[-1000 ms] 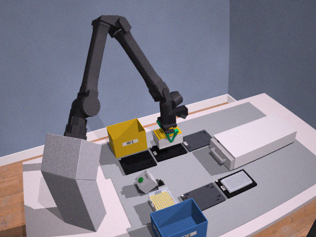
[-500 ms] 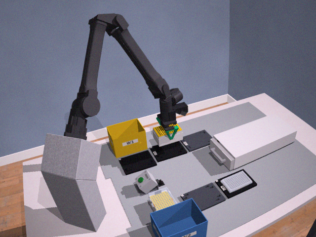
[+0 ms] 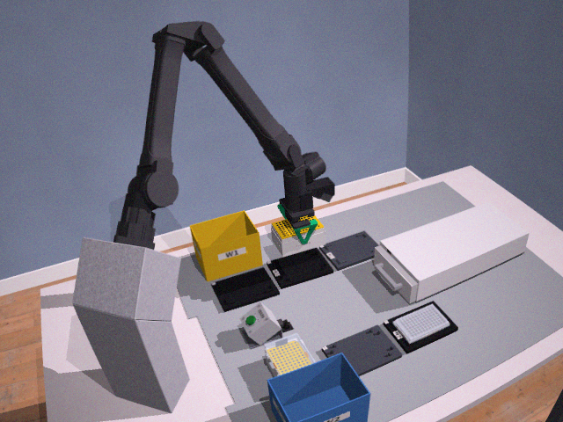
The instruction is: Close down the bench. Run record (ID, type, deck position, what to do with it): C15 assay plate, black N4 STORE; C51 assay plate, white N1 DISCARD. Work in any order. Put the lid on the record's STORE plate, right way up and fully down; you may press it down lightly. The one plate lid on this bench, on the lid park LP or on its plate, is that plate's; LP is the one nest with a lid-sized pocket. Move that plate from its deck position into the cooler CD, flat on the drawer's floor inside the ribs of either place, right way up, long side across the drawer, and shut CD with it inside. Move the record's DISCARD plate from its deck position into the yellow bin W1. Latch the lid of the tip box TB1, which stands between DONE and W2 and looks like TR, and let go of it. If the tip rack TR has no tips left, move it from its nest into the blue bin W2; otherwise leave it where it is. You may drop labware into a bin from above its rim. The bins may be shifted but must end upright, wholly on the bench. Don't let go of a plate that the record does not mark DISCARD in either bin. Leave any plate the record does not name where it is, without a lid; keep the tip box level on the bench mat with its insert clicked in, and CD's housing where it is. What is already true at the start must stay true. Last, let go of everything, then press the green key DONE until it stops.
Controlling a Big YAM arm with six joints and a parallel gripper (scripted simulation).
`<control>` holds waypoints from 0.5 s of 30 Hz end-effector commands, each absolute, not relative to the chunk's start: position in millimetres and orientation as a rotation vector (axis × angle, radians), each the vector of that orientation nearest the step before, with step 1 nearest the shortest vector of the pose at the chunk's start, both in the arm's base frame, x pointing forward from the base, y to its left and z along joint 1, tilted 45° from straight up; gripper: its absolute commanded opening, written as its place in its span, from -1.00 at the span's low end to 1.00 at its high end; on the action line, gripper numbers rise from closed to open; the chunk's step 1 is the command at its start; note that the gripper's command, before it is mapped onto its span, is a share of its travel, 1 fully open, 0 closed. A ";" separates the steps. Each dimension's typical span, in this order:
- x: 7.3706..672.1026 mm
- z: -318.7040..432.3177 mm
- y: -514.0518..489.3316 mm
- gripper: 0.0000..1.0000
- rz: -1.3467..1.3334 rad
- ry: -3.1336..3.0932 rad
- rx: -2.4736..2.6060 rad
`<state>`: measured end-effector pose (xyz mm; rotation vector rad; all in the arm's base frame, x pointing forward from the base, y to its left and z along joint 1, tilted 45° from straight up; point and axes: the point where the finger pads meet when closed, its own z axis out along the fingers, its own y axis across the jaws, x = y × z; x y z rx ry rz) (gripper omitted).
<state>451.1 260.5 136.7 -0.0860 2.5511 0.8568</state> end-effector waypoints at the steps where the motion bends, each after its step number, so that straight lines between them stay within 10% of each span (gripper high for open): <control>1: 450.2 150.7 247.9 -1.00 0.850 2.533 -0.078; 15: 445.2 164.2 239.3 -1.00 0.851 2.528 -0.080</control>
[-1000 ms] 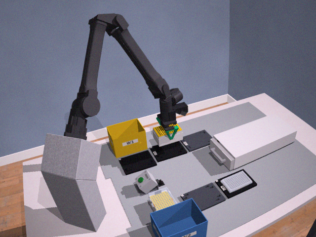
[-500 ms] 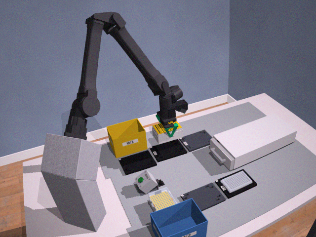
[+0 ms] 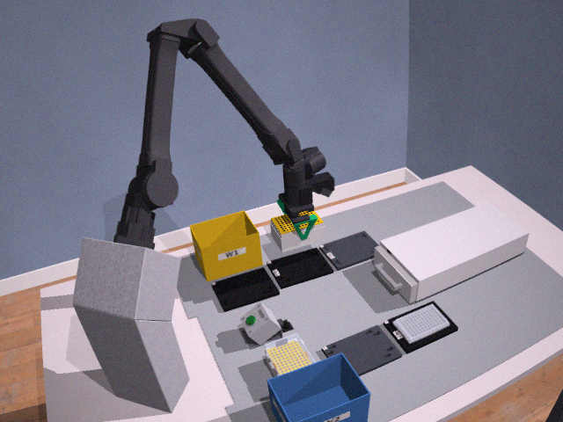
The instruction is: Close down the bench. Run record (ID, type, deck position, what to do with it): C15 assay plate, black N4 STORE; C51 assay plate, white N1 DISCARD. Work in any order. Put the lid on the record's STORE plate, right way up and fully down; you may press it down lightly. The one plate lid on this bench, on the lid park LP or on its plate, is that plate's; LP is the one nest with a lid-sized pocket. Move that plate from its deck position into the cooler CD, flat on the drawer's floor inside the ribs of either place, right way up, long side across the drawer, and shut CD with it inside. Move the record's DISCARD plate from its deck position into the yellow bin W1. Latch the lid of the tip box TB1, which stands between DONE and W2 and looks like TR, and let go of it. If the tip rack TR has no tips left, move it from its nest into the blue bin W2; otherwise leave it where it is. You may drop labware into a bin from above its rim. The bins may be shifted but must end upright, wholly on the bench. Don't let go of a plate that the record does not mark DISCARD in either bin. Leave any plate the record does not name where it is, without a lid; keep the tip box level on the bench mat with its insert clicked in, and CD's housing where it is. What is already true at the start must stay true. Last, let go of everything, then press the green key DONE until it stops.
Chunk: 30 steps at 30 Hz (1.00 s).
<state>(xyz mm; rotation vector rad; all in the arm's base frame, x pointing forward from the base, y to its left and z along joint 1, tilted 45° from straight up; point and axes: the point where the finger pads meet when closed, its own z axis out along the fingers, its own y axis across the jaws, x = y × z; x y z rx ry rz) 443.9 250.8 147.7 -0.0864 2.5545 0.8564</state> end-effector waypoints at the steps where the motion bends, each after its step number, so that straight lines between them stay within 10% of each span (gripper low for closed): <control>1: 444.0 164.1 238.3 -1.00 0.851 2.530 -0.080; 30: 435.9 163.5 232.8 -1.00 0.848 2.564 -0.079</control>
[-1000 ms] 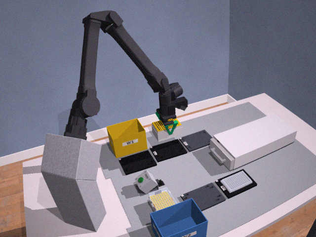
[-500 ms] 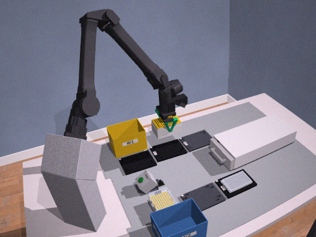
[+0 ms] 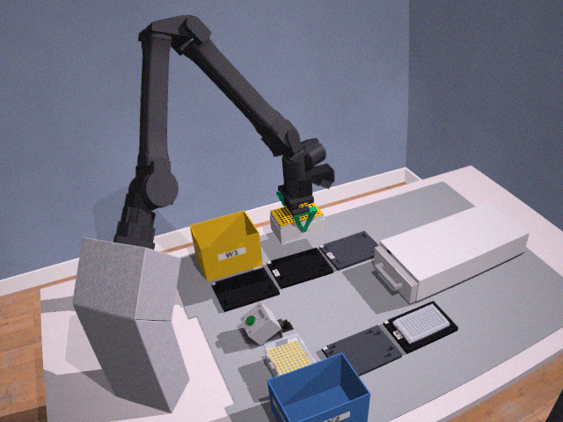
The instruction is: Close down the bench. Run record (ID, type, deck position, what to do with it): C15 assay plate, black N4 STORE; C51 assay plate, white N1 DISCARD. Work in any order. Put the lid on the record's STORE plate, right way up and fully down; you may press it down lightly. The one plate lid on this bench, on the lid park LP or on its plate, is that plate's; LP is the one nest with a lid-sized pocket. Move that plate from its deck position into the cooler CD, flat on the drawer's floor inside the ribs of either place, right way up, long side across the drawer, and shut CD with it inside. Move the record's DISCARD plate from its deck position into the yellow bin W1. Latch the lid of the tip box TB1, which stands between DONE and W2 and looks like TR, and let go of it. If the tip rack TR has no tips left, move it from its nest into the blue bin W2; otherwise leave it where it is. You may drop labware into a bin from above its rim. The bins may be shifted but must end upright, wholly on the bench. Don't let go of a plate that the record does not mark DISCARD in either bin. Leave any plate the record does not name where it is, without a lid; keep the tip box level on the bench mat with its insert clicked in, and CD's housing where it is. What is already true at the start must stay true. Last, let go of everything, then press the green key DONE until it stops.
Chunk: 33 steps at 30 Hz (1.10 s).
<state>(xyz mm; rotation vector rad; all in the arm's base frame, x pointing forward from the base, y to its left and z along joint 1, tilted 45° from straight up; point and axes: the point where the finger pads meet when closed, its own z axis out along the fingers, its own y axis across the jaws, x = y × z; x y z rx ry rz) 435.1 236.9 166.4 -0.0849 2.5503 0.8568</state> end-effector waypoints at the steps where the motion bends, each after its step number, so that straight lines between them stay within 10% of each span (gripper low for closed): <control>1: 435.9 163.5 232.8 -1.00 0.848 2.564 -0.079; 33: 439.6 157.5 222.7 -1.00 0.838 2.539 -0.110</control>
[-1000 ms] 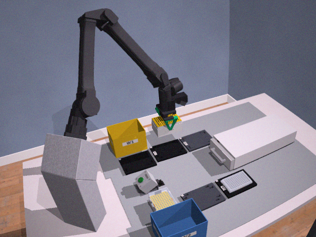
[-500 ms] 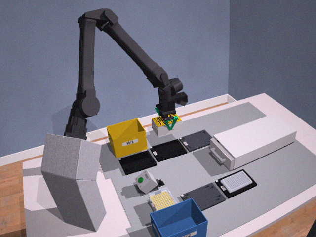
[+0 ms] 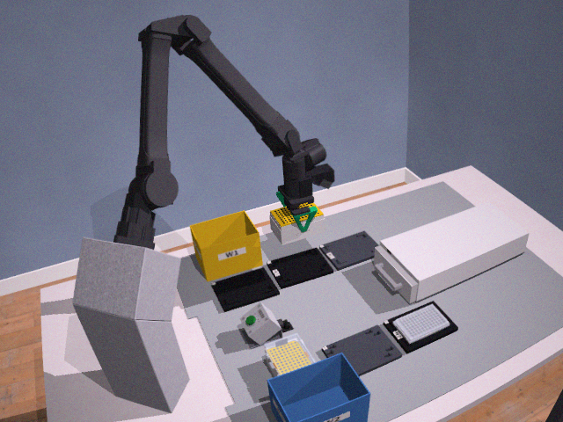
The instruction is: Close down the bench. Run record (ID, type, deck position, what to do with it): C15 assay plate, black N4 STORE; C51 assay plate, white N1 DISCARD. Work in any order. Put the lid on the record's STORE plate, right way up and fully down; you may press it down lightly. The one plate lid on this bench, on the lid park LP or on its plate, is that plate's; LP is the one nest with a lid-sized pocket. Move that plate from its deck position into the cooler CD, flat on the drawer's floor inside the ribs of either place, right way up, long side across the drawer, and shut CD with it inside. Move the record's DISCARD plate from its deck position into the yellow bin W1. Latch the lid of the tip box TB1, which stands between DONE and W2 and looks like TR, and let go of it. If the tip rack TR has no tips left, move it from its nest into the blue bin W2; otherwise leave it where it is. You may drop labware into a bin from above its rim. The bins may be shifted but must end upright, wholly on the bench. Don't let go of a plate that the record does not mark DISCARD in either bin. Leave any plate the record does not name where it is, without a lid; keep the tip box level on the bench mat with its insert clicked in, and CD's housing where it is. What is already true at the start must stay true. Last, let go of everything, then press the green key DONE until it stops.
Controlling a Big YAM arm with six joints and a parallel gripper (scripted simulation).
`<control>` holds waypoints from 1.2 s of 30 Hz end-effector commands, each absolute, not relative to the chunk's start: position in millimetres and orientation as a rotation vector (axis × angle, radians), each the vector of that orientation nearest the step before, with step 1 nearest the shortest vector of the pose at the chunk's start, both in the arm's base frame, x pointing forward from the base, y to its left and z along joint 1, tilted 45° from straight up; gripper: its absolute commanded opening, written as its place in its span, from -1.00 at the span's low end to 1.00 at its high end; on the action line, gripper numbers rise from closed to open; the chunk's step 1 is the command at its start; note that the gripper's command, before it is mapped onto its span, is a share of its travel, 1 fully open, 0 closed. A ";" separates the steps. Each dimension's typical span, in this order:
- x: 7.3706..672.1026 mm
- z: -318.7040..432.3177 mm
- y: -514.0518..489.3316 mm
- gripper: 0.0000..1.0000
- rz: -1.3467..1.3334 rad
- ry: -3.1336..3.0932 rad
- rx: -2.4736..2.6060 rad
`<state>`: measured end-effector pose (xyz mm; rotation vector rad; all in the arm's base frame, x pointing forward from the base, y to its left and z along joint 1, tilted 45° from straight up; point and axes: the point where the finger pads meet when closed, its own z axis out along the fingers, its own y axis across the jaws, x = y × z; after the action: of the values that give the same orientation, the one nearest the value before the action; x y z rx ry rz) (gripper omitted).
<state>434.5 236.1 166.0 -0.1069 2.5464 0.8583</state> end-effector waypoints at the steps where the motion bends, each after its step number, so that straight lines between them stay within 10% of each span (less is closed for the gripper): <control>1: 439.3 155.1 220.7 -1.00 0.837 2.540 -0.109; 36: 430.0 100.1 158.4 -1.00 0.836 2.541 -0.108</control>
<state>426.0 171.3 108.9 -0.1144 2.5488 0.8525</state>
